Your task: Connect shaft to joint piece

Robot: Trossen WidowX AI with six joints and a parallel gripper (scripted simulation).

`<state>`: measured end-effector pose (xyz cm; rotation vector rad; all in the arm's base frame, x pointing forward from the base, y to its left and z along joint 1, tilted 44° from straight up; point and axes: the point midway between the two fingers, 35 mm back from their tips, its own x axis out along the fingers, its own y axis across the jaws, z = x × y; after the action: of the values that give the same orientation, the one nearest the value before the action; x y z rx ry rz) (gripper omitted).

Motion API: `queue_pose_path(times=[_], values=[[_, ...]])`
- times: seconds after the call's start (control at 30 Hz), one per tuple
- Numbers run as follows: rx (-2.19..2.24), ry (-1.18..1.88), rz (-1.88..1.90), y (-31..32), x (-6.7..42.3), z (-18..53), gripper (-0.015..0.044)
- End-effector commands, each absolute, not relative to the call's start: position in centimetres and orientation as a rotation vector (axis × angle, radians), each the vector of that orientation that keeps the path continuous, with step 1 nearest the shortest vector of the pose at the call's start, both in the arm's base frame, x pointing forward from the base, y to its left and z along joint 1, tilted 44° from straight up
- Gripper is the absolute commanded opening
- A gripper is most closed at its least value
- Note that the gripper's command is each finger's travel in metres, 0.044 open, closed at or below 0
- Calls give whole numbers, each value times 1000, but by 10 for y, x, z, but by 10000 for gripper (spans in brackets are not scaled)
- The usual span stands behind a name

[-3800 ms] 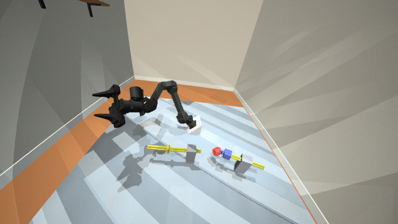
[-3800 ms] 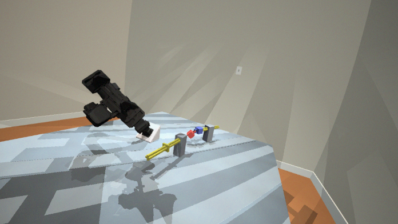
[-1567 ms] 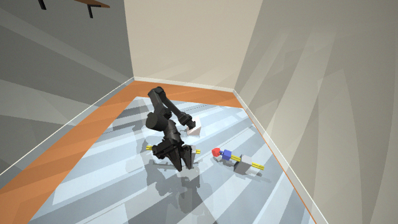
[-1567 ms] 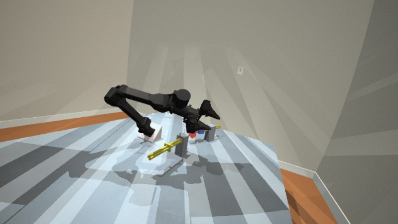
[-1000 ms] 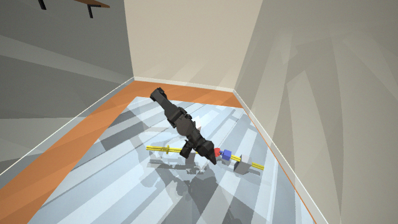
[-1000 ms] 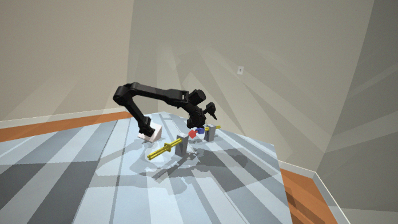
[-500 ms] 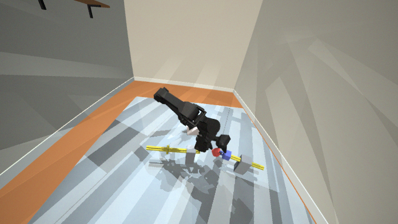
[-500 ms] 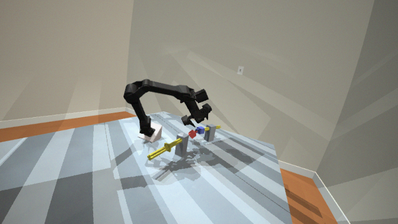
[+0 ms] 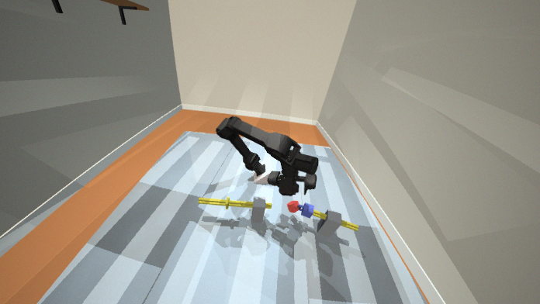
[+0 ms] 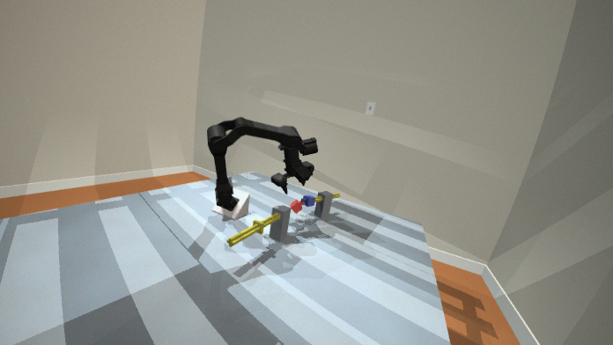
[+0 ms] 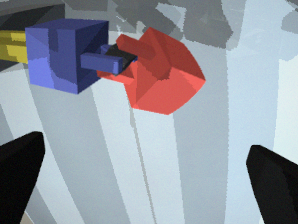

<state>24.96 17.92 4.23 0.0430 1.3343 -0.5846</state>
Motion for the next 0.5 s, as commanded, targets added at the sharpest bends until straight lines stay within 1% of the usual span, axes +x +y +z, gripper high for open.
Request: queue_pose_path(times=[0.0,0.47], values=[[-73,1358,-590,179,238,41,440],[-534,1421,-626,174,196,44,440]])
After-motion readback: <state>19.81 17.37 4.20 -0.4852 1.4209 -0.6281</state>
